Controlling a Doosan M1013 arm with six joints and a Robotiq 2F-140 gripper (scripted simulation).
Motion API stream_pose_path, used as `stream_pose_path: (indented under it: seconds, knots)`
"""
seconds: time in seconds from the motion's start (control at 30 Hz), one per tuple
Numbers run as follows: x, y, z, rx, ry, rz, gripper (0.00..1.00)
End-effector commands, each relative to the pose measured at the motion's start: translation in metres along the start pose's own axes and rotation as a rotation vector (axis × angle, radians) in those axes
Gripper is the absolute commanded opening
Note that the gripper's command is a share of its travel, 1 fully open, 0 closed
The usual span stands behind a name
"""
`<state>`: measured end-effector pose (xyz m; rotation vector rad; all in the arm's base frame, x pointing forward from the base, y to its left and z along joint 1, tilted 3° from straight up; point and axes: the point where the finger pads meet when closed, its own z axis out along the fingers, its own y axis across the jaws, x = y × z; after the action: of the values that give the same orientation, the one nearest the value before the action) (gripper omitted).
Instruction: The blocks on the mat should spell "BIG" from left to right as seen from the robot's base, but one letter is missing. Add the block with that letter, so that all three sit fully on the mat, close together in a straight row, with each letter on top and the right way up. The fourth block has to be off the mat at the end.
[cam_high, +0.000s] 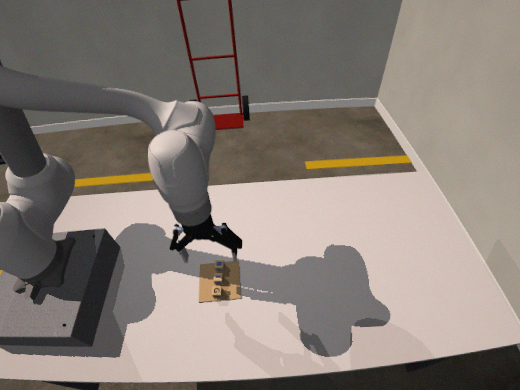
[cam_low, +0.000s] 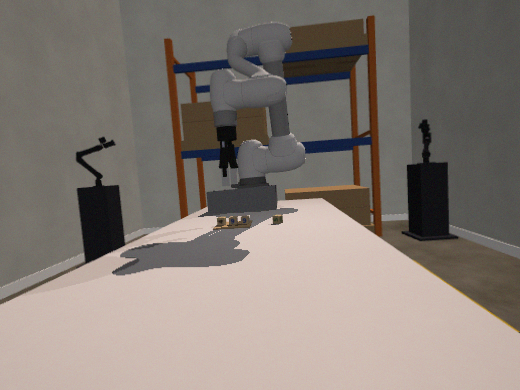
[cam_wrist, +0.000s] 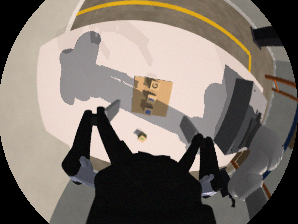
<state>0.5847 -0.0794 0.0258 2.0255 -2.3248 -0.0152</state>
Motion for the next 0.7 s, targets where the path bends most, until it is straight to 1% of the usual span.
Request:
stream_pose_path:
  seconds: [0.0,0.27,0.67]
  knots:
    - [0.0,0.0,-0.018,0.0,0.0,0.0,1.0]
    - [0.0,0.0,-0.03,0.0,0.0,0.0,1.0]
    - [0.0,0.0,-0.03,0.0,0.0,0.0,1.0]
